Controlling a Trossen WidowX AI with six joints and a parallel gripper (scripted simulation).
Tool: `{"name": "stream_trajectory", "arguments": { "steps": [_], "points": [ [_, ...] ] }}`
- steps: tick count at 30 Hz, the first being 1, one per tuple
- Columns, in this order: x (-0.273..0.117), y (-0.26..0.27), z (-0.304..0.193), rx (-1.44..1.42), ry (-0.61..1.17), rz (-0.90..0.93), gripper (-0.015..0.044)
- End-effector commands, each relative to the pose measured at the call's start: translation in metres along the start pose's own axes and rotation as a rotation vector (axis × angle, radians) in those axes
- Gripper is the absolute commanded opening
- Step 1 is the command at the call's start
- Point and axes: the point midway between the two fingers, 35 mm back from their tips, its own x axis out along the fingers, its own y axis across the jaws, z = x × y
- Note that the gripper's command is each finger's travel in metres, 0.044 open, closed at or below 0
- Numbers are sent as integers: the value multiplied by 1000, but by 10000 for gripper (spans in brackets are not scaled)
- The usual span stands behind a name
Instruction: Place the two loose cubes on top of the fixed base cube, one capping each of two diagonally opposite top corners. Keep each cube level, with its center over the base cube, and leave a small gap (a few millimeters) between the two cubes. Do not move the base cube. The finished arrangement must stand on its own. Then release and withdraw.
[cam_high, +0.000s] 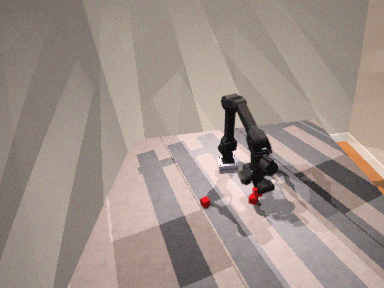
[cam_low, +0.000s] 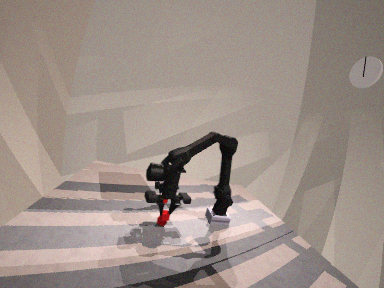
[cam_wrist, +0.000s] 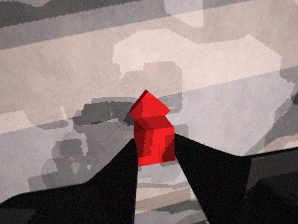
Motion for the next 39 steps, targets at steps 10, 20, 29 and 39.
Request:
{"name": "stream_trajectory", "arguments": {
  "steps": [10,20,29,39],
  "points": [
    [4,-1,-1,2,4,-4,105],
    [4,-1,-1,2,4,-4,105],
    [4,-1,-1,2,4,-4,205],
    [-10,-1,0,0,0,-3,205]
  ]
}}
